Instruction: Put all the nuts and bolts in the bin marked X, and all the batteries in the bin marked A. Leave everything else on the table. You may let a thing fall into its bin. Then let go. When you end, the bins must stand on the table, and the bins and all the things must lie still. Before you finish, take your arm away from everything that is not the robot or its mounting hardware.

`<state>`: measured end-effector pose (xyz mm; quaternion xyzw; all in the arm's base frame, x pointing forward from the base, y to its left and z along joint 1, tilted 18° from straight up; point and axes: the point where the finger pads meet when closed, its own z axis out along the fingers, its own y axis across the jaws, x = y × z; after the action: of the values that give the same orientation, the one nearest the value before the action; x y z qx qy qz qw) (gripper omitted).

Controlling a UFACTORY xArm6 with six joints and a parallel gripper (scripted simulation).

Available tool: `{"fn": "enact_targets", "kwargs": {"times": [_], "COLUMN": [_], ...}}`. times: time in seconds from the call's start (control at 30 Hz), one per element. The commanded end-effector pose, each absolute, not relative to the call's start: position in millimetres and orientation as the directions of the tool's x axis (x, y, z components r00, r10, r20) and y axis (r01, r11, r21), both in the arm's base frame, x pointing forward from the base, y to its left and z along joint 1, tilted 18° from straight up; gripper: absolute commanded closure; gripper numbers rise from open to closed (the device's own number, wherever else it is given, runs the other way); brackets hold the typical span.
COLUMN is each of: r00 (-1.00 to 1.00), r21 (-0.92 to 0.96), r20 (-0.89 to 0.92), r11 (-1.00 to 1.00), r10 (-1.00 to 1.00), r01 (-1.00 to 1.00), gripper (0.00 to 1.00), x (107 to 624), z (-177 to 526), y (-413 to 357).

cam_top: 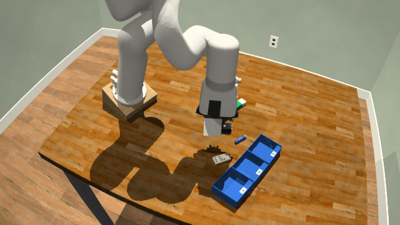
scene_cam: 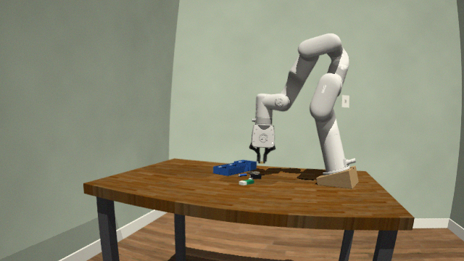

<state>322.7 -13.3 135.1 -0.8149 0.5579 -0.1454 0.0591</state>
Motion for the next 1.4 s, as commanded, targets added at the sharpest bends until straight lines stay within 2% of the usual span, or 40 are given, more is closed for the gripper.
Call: {"fn": "enact_targets", "kwargs": {"times": [0.0,0.37,0.97,1.17,1.37], "r00": [0.335,0.335,0.335,0.335,0.135], "r21": [-0.261,-0.261,-0.261,-0.261,-0.293], "r20": [0.172,0.172,0.173,0.173,0.113], "r11": [-0.37,-0.37,-0.371,-0.371,-0.163], "r10": [-0.926,-0.926,-0.926,-0.926,-0.984], "r01": [-0.891,-0.891,-0.891,-0.891,-0.942], "gripper": [1.0,1.0,1.0,1.0,1.0], "x": [323,323,382,383,406], "z": [138,137,161,162,171], "y": [-13,-13,-85,-87,-115]}}
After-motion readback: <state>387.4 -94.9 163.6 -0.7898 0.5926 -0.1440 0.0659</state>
